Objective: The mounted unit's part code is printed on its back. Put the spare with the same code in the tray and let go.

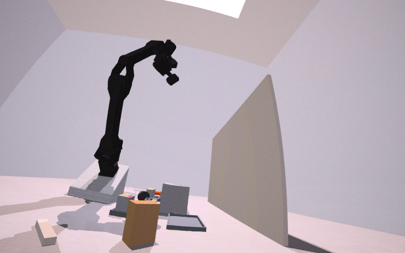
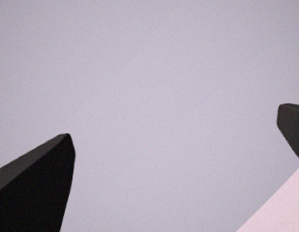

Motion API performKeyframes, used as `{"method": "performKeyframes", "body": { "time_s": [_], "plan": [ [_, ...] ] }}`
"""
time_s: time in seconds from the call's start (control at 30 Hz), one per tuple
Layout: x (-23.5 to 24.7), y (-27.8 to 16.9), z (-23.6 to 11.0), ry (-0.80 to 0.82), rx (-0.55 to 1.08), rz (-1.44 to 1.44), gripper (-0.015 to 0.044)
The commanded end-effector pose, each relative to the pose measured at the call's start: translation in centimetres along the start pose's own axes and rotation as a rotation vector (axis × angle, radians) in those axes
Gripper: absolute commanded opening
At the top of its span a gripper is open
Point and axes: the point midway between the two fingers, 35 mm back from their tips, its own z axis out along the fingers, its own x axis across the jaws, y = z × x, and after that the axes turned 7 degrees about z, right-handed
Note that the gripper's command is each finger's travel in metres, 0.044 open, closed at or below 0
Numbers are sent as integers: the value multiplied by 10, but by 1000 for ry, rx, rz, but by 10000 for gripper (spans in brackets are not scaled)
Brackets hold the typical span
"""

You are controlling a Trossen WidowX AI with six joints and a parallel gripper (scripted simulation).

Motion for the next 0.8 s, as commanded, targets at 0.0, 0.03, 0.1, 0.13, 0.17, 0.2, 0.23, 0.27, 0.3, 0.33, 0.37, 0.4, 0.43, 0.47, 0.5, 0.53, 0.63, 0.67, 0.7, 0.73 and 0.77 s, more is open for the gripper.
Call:
{"method": "performKeyframes", "body": {
  "time_s": [0.0,0.03,0.1,0.13,0.17,0.2,0.23,0.27,0.3,0.33,0.37,0.4,0.43,0.47,0.5,0.53,0.63,0.67,0.7,0.73,0.77],
  "plan": [
    [-61,8,25,-195,17,88,440],
    [-77,10,30,-247,21,109,440],
    [-111,12,39,-351,31,152,440],
    [-128,12,42,-402,36,172,440],
    [-145,13,44,-455,43,193,440],
    [-163,12,46,-508,51,213,440],
    [-180,12,47,-561,59,233,440],
    [-198,11,48,-614,68,253,440],
    [-215,9,48,-666,79,272,440],
    [-232,7,48,-717,90,290,440],
    [-248,5,46,-769,102,308,440],
    [-265,2,45,-820,115,325,440],
    [-281,-1,43,-870,129,342,440],
    [-296,-4,40,-920,144,358,440],
    [-313,-8,37,-971,161,374,440],
    [-329,-12,33,-1023,179,390,440],
    [-374,-27,19,-1175,243,432,440],
    [-389,-33,13,-1224,266,444,440],
    [-403,-38,7,-1272,291,455,440],
    [-416,-44,1,-1319,318,465,440],
    [-429,-50,-5,-1364,346,475,440]
  ]
}}
